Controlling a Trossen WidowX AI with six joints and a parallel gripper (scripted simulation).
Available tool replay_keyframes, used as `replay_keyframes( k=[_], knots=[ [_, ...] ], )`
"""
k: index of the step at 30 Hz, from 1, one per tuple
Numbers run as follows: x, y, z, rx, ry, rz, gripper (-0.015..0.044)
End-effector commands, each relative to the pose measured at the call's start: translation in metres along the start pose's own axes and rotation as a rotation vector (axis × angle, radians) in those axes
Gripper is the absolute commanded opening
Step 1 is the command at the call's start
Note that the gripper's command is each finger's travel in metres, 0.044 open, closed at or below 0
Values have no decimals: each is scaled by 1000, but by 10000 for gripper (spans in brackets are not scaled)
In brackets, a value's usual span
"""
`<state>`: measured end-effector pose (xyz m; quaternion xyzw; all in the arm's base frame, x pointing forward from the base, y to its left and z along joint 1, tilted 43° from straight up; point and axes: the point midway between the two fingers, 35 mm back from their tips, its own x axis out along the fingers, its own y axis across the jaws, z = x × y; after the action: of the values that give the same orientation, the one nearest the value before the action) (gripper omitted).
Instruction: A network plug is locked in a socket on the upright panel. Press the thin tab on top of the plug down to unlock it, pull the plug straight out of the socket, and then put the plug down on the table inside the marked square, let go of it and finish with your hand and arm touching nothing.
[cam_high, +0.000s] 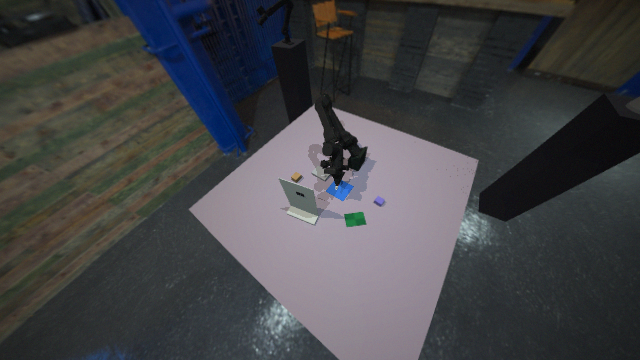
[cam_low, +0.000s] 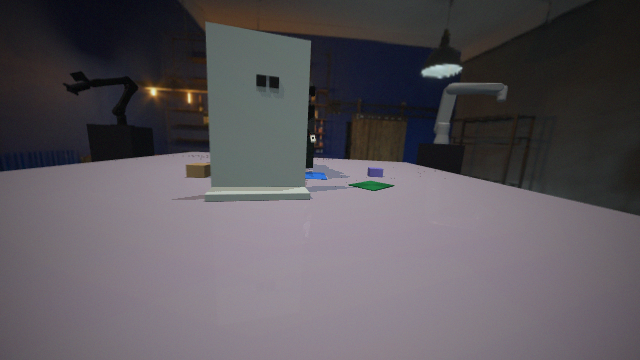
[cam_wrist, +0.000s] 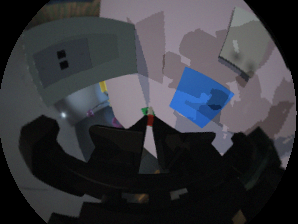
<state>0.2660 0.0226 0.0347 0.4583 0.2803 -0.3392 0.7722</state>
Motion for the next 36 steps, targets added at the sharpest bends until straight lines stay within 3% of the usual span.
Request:
replay_keyframes(
  k=[1, 18, 36],
  knots=[
    [2, -19, -3, -8, -50, -58, 0],
    [-7, -57, 0, -55, -325, -107, 0],
    [4, -64, 1, -55, -325, -110, 0]
  ],
)
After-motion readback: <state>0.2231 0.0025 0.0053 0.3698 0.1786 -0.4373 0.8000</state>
